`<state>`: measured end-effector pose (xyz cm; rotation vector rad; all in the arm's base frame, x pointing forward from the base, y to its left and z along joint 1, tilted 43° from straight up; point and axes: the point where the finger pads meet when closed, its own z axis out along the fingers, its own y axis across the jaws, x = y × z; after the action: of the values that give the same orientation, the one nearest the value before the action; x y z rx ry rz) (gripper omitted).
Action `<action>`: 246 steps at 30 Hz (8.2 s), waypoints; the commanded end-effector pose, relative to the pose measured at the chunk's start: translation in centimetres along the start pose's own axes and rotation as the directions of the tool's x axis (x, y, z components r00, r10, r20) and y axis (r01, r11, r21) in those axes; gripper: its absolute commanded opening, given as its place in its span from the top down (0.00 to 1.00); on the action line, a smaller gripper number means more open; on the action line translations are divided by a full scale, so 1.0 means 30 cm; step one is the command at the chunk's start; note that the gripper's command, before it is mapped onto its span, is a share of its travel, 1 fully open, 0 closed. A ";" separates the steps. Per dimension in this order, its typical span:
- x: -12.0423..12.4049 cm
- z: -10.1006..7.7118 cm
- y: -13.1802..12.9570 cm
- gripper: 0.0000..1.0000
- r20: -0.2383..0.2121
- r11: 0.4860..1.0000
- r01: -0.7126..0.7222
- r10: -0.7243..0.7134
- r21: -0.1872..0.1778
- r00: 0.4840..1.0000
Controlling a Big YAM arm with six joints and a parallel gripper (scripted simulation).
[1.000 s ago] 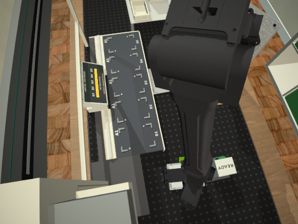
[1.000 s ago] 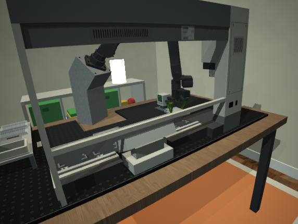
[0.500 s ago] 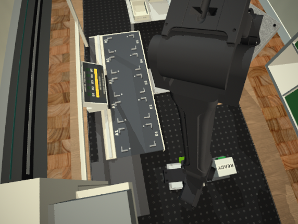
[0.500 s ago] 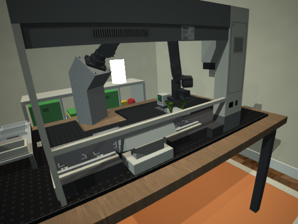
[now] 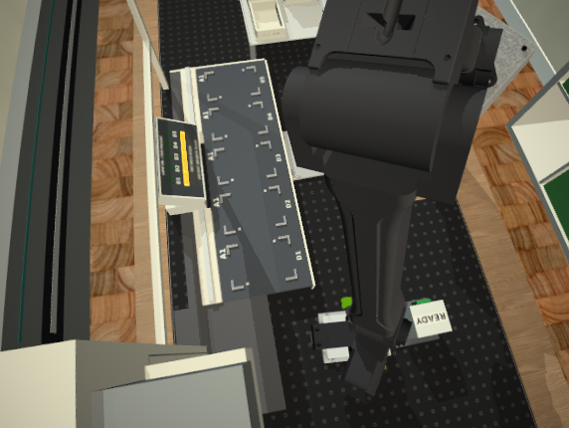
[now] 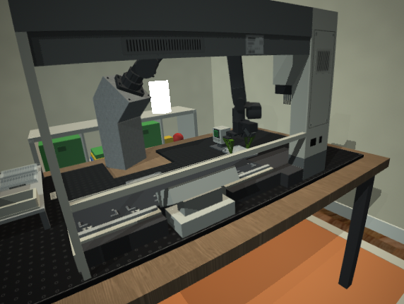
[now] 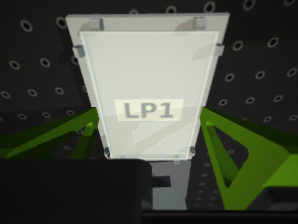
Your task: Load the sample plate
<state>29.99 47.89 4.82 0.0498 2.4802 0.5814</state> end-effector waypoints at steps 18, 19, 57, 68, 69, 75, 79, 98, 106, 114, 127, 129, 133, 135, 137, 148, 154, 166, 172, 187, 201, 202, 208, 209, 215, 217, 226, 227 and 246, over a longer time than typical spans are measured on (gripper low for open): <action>-0.016 -0.012 0.026 0.00 0.008 1.000 0.003 -0.003 -0.017 1.000; -0.016 -0.012 0.026 0.00 0.008 1.000 0.003 -0.003 -0.017 1.000; -0.016 -0.012 0.026 0.00 0.008 1.000 0.003 -0.003 -0.017 1.000; -0.016 -0.012 0.026 0.00 0.008 1.000 0.003 -0.003 -0.017 1.000; -0.016 -0.012 0.026 0.00 0.008 1.000 0.003 -0.003 -0.017 1.000; -0.006 -0.060 0.030 0.00 0.004 1.000 0.017 -0.017 -0.021 1.000; 0.000 -0.084 0.033 0.00 0.003 1.000 0.006 -0.006 -0.023 1.000; 0.000 -0.178 0.030 0.00 0.003 1.000 0.002 -0.002 -0.023 1.000; 0.000 -0.211 0.029 0.00 0.003 1.000 0.002 -0.002 -0.023 1.000; 0.000 -0.255 0.028 0.00 0.003 1.000 0.002 -0.002 -0.023 1.000; 0.000 -0.316 0.026 0.00 0.003 1.000 0.002 -0.002 -0.023 1.000; 0.000 -0.327 0.025 0.00 0.003 1.000 0.002 -0.002 -0.023 1.000; 0.000 -0.349 0.025 0.00 0.003 1.000 0.002 -0.002 -0.023 1.000; -0.001 -0.360 0.025 0.00 0.003 1.000 0.002 -0.002 -0.023 1.000; -0.001 -0.371 0.024 0.00 0.003 1.000 0.002 -0.001 -0.023 1.000; -0.001 -0.421 0.023 0.00 0.003 1.000 0.001 -0.001 -0.023 1.000; -0.001 -0.454 0.022 0.00 0.003 1.000 0.001 -0.001 -0.023 1.000; -0.001 -0.509 0.020 0.00 0.003 1.000 0.001 -0.001 -0.023 1.000; -0.002 -0.542 0.019 0.00 0.003 1.000 0.001 -0.001 -0.023 1.000; -0.002 -0.614 0.017 0.00 0.002 1.000 0.000 0.000 -0.024 1.000; -0.010 -0.683 0.028 0.00 0.005 1.000 -0.003 0.003 -0.030 1.000; -0.010 -0.683 0.028 0.00 0.005 1.000 -0.003 0.003 -0.031 1.000; -0.014 -0.682 0.026 0.00 0.006 1.000 -0.006 0.006 -0.029 1.000; -0.016 -0.681 0.026 0.00 0.006 1.000 -0.007 0.007 -0.029 1.000; -0.026 -0.663 0.037 0.00 0.010 1.000 -0.004 0.005 -0.028 1.000; -0.026 -0.663 0.037 0.00 0.010 1.000 -0.004 0.005 -0.028 1.000; -0.026 -0.663 0.037 0.00 0.010 1.000 -0.004 0.005 -0.028 1.000; -0.026 -0.663 0.037 0.00 0.010 1.000 -0.004 0.005 -0.028 1.000; -0.112 -0.709 0.055 0.00 0.022 0.992 -0.115 0.116 -0.045 0.993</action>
<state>19.89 39.96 18.79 0.0743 2.4946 0.5787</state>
